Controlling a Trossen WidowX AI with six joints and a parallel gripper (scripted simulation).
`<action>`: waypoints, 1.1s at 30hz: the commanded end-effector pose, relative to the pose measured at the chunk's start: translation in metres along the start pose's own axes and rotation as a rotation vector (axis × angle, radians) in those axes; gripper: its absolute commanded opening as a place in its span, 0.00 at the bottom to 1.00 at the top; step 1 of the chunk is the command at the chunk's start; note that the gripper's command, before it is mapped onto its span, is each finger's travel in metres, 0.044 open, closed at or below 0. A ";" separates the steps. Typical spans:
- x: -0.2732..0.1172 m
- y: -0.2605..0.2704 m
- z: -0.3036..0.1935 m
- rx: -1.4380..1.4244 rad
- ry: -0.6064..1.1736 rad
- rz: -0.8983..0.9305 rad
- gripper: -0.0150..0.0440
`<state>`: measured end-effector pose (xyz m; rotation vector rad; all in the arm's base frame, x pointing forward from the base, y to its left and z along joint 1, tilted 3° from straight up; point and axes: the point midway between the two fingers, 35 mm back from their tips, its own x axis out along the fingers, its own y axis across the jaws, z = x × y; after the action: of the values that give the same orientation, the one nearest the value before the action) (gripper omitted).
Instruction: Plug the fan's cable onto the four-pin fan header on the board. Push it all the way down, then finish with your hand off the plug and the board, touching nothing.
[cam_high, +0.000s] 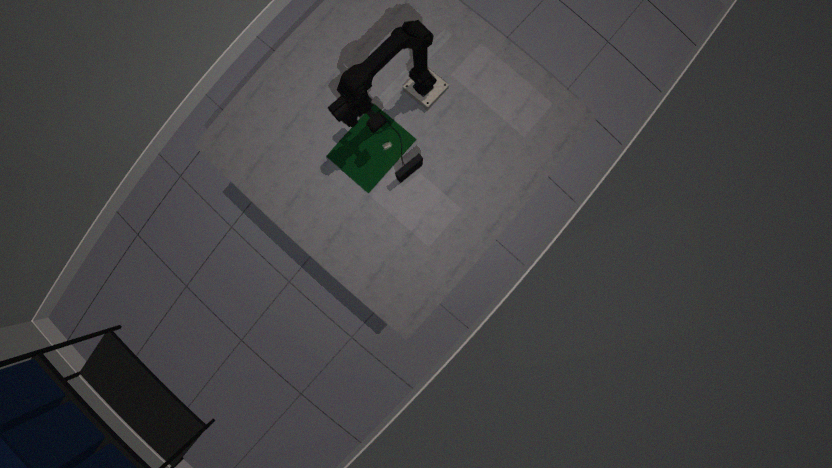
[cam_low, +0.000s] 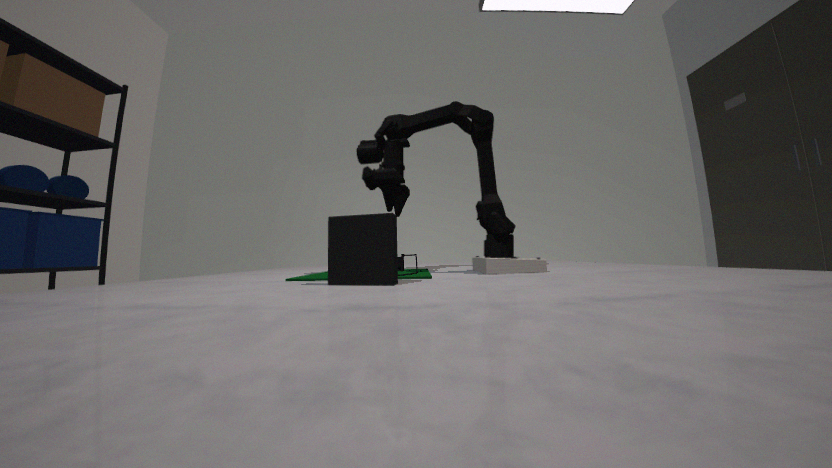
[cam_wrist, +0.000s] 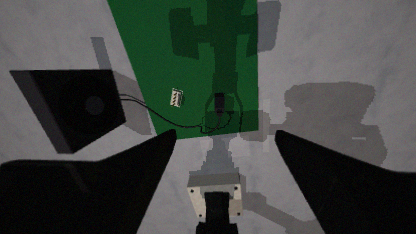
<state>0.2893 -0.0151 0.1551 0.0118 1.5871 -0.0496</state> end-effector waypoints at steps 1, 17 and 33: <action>0.001 0.001 -0.001 -0.006 0.013 0.013 1.00; 0.101 0.002 -0.003 -0.006 0.013 0.013 1.00; 0.126 0.002 -0.003 -0.006 0.013 0.012 1.00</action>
<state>0.2856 -0.0163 0.0337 0.0174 1.5969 -0.0432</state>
